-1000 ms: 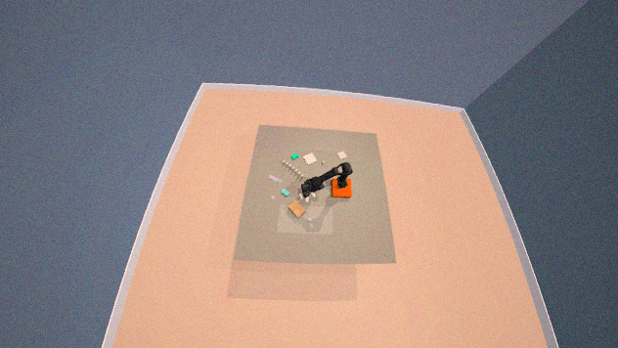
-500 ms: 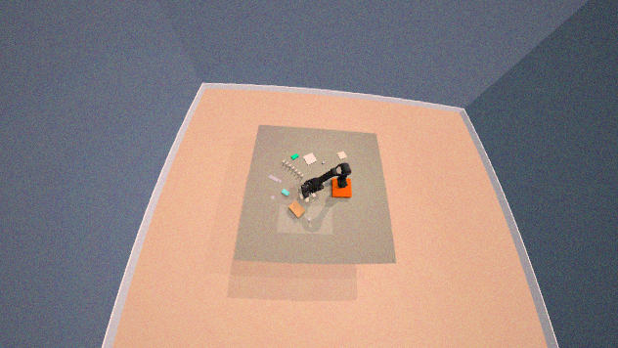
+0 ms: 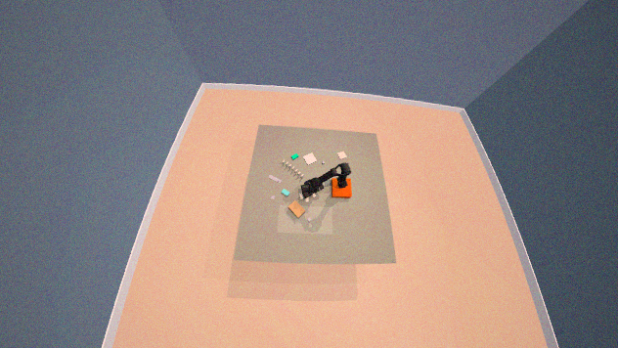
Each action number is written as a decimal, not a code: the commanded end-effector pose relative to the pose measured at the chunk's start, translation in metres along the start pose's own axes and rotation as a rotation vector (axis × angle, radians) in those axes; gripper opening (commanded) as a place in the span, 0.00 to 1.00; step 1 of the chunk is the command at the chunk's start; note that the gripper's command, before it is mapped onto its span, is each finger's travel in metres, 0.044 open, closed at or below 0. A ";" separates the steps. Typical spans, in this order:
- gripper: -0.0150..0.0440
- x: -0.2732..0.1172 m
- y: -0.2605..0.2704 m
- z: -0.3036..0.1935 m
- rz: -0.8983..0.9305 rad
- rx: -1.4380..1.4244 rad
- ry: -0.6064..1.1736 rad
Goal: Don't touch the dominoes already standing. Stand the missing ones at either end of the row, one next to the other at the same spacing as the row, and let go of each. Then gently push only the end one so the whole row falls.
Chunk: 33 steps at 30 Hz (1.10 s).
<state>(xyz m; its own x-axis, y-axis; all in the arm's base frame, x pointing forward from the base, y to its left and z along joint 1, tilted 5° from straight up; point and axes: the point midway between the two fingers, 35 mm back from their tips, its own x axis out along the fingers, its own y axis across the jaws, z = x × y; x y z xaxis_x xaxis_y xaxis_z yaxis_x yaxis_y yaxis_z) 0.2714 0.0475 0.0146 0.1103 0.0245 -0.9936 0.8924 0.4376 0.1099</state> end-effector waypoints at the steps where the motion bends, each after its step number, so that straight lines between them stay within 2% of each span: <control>1: 0.44 0.001 0.000 -0.001 0.001 0.005 0.005; 8: 0.44 -0.007 0.000 -0.001 0.001 0.005 0.005; 20: 0.44 -0.145 0.000 0.004 0.001 0.005 0.004; 22: 0.44 -0.159 0.000 0.004 0.001 0.005 0.004; 27: 0.44 -0.160 -0.001 0.006 0.001 0.007 0.004; 33: 0.44 -0.159 -0.021 0.069 -0.008 0.074 -0.003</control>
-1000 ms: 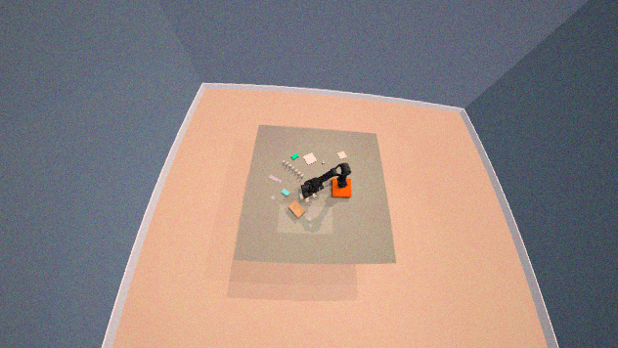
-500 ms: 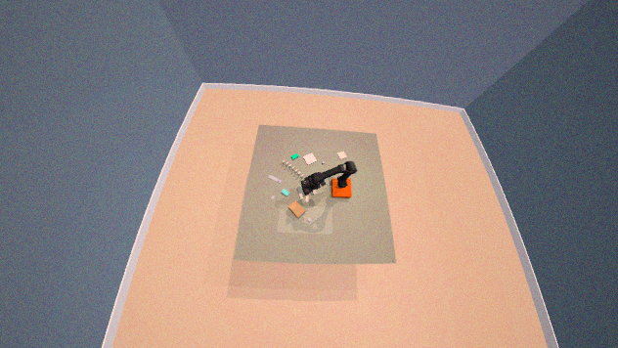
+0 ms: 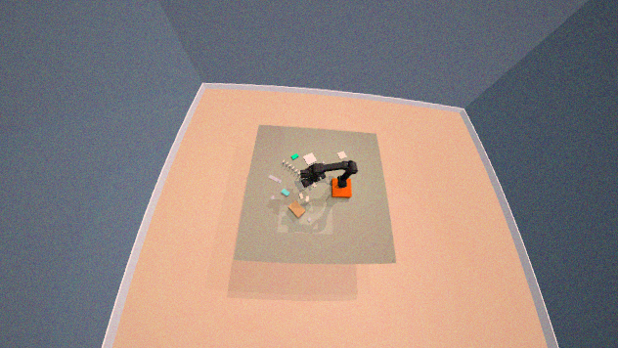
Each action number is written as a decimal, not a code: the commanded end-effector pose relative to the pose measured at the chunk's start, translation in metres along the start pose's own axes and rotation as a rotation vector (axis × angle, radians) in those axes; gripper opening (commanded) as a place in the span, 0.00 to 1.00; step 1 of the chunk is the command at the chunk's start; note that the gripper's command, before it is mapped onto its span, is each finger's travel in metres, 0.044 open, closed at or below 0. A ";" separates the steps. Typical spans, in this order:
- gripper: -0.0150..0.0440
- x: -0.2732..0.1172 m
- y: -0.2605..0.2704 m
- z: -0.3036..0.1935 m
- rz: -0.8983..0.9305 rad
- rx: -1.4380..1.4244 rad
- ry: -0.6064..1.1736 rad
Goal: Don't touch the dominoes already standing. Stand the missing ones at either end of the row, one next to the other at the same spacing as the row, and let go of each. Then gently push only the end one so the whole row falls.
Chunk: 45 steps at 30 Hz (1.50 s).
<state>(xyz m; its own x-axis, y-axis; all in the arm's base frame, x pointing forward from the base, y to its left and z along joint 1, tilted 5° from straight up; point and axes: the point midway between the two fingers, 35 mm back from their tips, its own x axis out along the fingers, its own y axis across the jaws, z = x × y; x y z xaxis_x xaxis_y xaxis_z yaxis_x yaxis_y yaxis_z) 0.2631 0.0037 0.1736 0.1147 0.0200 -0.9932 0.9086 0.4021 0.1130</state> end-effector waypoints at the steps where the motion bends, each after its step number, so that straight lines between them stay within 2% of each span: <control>1: 0.44 0.001 -0.016 0.041 -0.011 0.048 0.001; 10: 0.44 -0.001 -0.088 0.133 -0.016 0.162 -0.009; 14: 0.44 -0.002 -0.115 0.153 -0.015 0.194 -0.013; 19: 0.44 0.002 -0.114 0.156 -0.027 0.175 -0.044; 45: 0.44 0.049 -0.086 0.193 -0.167 -0.048 -0.593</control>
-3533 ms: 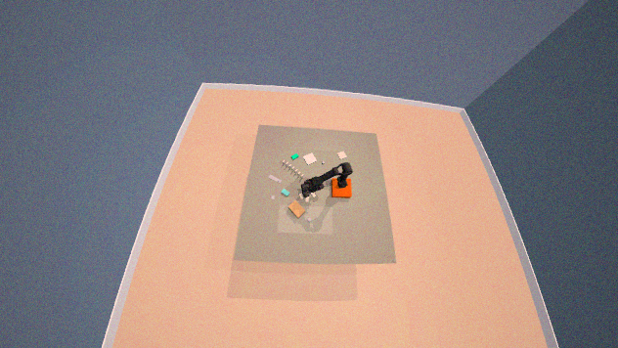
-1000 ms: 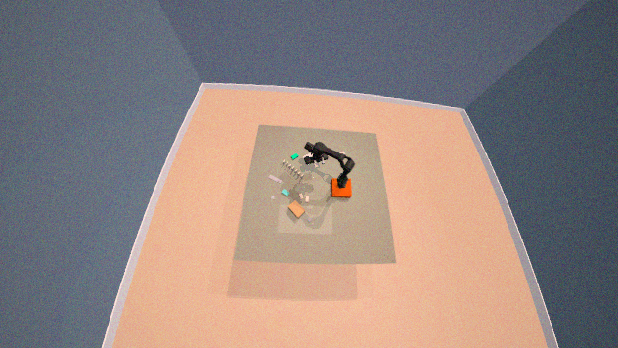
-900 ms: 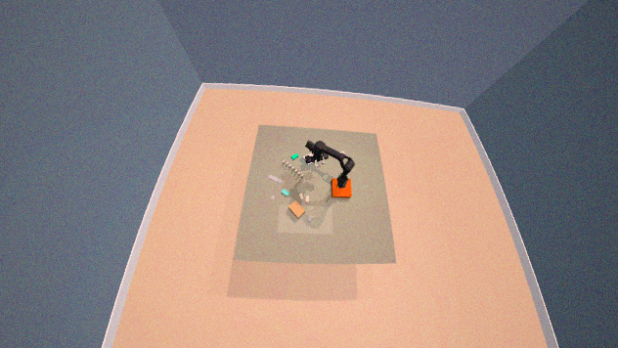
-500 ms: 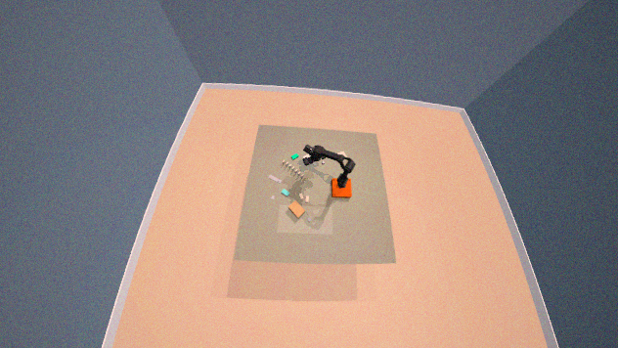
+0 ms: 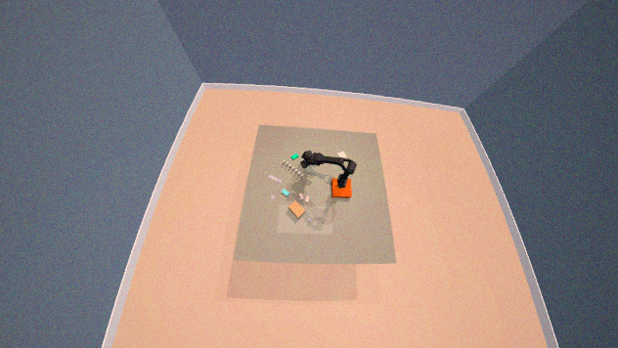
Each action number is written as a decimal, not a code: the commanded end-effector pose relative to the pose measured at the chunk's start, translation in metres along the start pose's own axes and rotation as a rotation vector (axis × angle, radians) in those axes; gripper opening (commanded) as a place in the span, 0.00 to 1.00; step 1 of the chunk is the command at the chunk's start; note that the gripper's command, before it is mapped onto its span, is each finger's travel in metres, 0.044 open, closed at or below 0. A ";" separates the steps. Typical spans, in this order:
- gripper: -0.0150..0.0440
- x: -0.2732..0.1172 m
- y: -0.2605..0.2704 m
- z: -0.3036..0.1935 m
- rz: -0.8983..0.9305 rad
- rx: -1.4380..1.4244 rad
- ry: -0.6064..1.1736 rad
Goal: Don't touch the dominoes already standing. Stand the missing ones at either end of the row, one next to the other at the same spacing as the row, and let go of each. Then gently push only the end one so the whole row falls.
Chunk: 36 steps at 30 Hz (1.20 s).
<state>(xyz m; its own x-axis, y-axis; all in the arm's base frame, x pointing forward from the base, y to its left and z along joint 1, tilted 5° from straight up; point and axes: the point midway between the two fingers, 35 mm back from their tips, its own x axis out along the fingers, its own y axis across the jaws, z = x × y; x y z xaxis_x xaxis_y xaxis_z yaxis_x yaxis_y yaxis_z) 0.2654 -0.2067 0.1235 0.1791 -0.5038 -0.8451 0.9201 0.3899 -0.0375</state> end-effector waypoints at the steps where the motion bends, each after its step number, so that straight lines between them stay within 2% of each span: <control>1: 0.44 0.003 0.003 -0.001 -0.015 -0.022 -0.081; 16: 0.44 0.002 0.016 -0.005 -0.045 -0.034 -0.389; 36: 0.44 -0.023 0.007 -0.029 -0.070 0.071 -0.737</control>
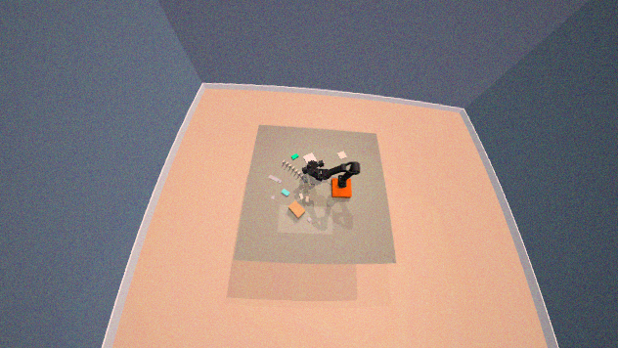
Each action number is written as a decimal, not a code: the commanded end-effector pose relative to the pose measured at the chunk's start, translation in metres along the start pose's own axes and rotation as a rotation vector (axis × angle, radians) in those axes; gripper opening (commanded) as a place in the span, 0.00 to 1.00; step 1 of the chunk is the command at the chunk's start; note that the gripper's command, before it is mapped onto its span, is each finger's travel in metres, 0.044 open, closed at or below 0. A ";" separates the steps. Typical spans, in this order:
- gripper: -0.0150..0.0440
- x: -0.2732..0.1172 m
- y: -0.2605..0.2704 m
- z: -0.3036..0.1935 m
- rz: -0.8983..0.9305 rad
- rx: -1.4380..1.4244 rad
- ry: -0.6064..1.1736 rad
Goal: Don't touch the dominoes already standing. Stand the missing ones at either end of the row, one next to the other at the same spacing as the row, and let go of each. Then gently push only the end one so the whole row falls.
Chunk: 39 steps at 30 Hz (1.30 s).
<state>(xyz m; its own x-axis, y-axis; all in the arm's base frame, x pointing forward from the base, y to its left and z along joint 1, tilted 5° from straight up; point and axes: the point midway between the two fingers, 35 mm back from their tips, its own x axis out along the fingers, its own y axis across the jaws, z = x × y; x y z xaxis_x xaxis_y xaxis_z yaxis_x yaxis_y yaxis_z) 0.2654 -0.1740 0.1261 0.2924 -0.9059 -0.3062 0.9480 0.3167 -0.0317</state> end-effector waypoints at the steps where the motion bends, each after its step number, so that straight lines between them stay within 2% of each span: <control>1: 0.44 -0.009 -0.007 -0.002 -0.018 0.022 -0.058; 15: 0.44 -0.040 -0.038 -0.008 -0.073 0.151 -0.223; 39: 0.44 -0.036 -0.034 -0.016 -0.075 0.157 -0.224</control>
<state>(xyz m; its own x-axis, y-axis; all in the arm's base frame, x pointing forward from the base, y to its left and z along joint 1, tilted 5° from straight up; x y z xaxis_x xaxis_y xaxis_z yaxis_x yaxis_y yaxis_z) 0.2194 -0.1476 0.1279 0.2300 -0.9691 -0.0896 0.9690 0.2195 0.1132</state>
